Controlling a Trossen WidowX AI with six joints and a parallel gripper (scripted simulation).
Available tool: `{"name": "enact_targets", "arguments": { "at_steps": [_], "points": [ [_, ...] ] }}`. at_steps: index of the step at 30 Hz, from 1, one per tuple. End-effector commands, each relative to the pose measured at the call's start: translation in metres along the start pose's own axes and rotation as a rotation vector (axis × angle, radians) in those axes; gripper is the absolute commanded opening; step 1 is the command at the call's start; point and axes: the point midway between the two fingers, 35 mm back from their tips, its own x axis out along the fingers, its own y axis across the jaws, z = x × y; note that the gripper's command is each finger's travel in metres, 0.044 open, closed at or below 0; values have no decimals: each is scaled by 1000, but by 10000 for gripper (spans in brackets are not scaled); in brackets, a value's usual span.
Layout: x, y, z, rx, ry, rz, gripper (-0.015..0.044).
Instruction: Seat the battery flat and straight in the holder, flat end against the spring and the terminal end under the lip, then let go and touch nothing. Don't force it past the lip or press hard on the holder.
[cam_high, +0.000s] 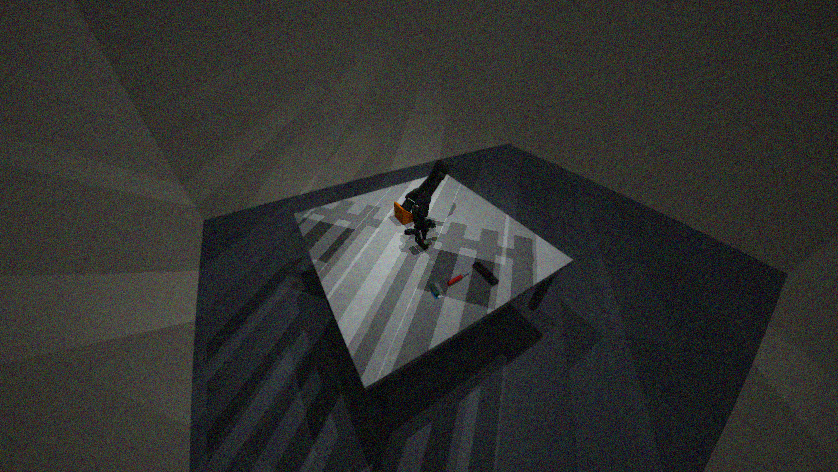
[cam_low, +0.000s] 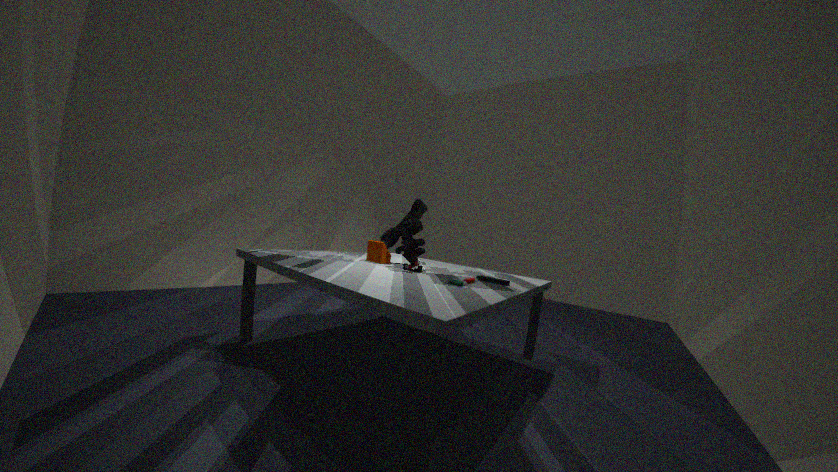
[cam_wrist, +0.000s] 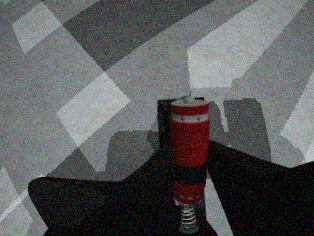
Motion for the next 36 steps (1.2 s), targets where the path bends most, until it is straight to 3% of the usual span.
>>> {"name": "enact_targets", "arguments": {
  "at_steps": [1,36],
  "points": [
    [-1,1,-4,6,-2,2,71],
    [-4,-2,-18,3,59,-18,71]
  ]
}}
